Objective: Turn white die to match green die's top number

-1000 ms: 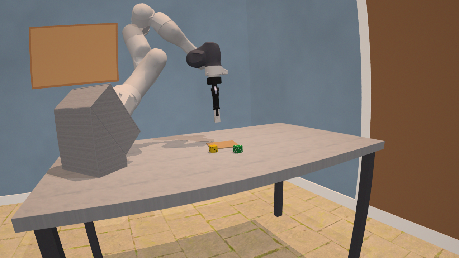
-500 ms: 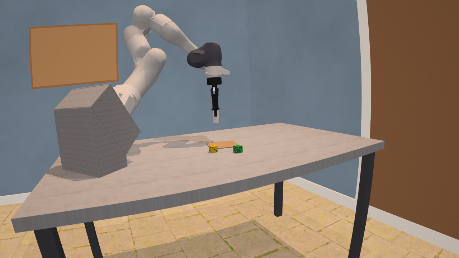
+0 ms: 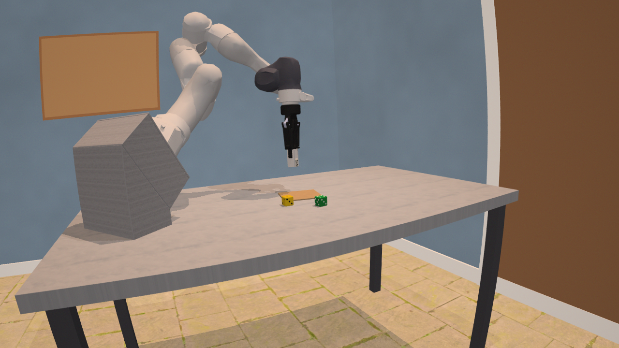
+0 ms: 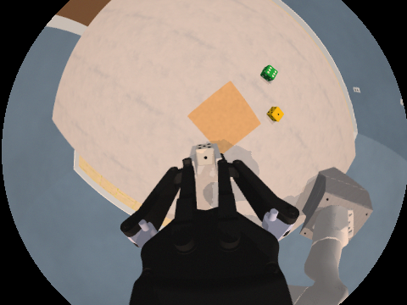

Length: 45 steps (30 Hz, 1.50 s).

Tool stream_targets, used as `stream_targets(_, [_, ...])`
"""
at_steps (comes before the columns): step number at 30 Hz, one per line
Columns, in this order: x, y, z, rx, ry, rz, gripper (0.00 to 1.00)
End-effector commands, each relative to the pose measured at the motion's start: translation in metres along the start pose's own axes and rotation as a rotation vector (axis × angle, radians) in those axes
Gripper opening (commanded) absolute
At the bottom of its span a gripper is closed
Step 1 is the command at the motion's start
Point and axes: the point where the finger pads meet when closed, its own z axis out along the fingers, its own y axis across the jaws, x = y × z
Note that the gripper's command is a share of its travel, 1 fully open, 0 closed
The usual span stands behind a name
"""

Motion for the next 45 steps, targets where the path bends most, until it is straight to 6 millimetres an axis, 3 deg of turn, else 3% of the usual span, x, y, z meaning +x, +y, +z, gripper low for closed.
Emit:
stream_targets(1, [0.0, 0.0, 0.001, 0.005, -0.011, 0.174, 0.16])
stream_targets(45, [0.025, 0.03, 0.006, -0.002, -0.013, 1.012, 0.16])
